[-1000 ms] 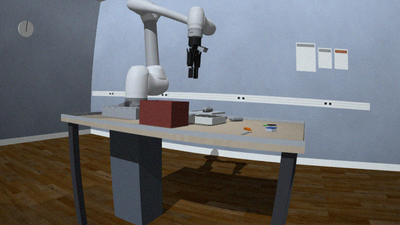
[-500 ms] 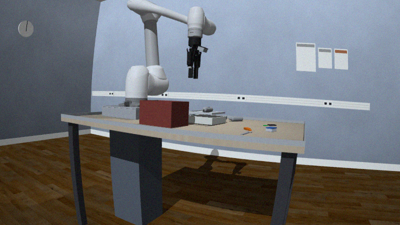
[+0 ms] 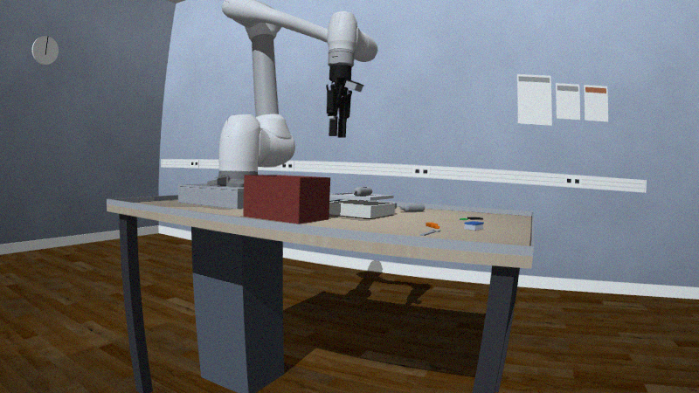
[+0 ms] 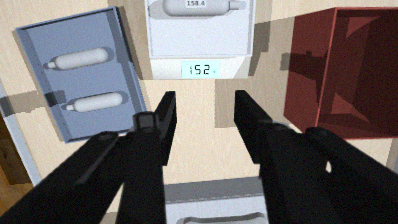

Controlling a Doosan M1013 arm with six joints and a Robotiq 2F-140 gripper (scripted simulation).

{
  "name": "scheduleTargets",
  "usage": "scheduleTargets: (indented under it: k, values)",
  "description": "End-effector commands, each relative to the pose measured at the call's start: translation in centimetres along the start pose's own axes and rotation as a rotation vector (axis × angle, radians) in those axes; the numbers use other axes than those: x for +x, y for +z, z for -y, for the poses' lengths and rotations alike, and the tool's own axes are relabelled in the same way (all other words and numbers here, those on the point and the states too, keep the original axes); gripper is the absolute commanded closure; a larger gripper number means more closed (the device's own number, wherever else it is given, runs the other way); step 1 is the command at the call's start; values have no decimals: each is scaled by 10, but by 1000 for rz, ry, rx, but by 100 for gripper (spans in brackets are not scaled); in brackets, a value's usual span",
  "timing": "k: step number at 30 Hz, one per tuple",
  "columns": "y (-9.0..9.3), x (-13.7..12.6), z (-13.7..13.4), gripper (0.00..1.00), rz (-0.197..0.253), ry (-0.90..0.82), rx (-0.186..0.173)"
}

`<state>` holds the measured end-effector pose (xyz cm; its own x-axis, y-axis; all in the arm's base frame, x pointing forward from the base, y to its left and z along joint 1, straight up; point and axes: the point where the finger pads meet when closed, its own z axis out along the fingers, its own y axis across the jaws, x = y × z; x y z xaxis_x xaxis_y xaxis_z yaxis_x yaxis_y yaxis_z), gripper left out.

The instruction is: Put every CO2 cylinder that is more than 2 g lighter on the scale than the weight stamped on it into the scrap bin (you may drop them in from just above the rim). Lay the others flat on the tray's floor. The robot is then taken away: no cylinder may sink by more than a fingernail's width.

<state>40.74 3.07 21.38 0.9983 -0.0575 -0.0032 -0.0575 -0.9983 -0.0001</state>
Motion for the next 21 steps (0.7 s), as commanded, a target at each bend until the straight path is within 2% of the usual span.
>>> scheduleTargets:
  k: [1, 15, 21]
  values:
    - [0, 0, 0, 61, -1, 0, 0]
    - [0, 0, 0, 61, -1, 1, 0]
    - [2, 5, 0, 61, -1, 67, 1]
